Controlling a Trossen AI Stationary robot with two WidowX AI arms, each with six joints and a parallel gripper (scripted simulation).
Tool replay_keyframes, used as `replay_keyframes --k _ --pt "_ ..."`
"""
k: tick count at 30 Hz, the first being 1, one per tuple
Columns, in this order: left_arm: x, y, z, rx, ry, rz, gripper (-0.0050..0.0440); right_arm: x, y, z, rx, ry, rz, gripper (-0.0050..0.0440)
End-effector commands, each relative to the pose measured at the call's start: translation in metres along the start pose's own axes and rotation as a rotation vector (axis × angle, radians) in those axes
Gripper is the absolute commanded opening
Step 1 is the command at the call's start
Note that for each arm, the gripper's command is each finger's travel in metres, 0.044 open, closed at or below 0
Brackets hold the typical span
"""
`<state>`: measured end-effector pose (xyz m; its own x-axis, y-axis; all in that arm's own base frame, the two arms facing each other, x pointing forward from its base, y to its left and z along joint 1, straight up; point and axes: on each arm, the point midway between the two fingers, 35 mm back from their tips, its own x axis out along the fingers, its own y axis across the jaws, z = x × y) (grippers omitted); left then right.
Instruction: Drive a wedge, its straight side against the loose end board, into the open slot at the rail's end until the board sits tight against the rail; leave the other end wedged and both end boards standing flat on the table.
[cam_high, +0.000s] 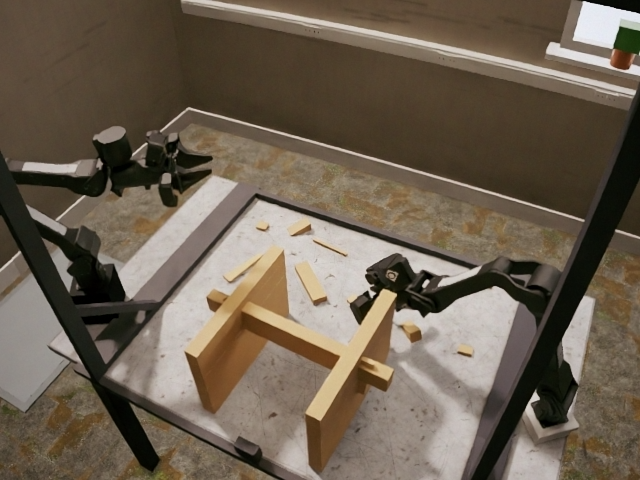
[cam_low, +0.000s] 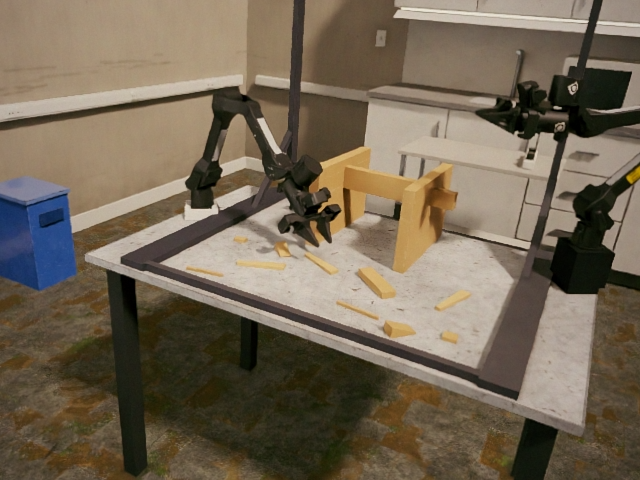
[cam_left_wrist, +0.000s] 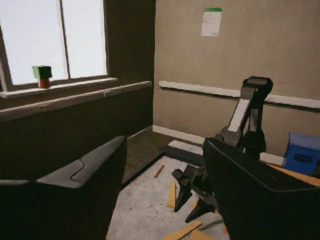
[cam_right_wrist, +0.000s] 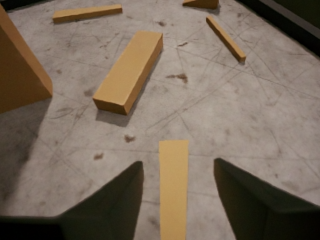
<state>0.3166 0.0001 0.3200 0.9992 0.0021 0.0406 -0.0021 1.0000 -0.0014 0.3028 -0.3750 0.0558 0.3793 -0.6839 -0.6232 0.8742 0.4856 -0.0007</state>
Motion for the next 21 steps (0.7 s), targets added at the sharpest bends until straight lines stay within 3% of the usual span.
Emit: replay_keyframes --k 1,11,12,21 --pt "-0.001 -0.001 0.011 -0.004 -0.025 -0.001 0.0207 -0.01 0.0 0.027 0.012 -0.065 0.005 0.02" --pt "-0.001 -0.001 0.011 -0.004 -0.025 -0.001 0.0207 -0.009 0.0 0.023 0.01 -0.05 0.003 0.02" --pt "-0.001 -0.001 0.011 -0.004 -0.025 -0.001 0.0207 -0.009 -0.002 0.012 0.008 -0.032 -0.001 0.02" --pt "-0.001 -0.001 0.011 -0.004 -0.025 -0.001 0.0207 0.001 -0.001 -0.003 0.006 -0.01 -0.002 0.02"
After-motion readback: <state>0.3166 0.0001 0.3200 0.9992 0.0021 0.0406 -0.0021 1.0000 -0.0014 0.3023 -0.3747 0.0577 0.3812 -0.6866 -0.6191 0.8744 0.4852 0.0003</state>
